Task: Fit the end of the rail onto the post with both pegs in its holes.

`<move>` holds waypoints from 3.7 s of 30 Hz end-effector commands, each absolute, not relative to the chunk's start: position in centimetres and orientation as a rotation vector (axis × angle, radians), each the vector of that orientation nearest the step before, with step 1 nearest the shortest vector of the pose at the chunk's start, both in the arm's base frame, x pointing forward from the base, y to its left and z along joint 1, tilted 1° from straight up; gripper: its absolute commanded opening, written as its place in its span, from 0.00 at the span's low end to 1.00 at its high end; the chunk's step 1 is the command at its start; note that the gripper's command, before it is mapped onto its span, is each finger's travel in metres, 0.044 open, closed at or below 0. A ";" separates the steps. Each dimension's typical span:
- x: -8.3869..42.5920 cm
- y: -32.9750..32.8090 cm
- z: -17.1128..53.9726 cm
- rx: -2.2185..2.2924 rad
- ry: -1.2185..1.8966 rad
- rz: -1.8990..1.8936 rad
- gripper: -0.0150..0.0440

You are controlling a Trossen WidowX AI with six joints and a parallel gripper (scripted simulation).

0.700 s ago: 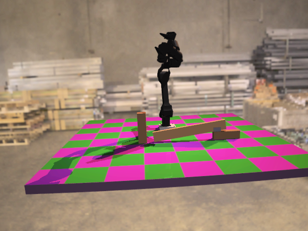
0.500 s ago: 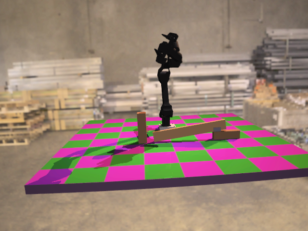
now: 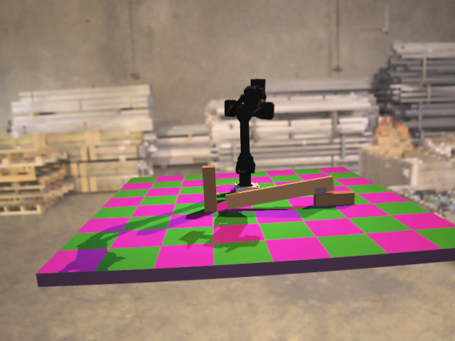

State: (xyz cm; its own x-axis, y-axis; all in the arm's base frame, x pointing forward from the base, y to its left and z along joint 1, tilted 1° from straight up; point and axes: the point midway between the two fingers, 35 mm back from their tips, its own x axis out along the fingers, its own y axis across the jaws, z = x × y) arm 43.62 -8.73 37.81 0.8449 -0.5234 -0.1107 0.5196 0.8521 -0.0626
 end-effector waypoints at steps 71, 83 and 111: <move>32.4 -6.3 4.9 -1.107 1.241 1.111 1.00; 32.3 -6.3 3.7 -1.107 1.241 1.111 0.87; 32.3 -6.3 3.7 -1.107 1.241 1.111 0.25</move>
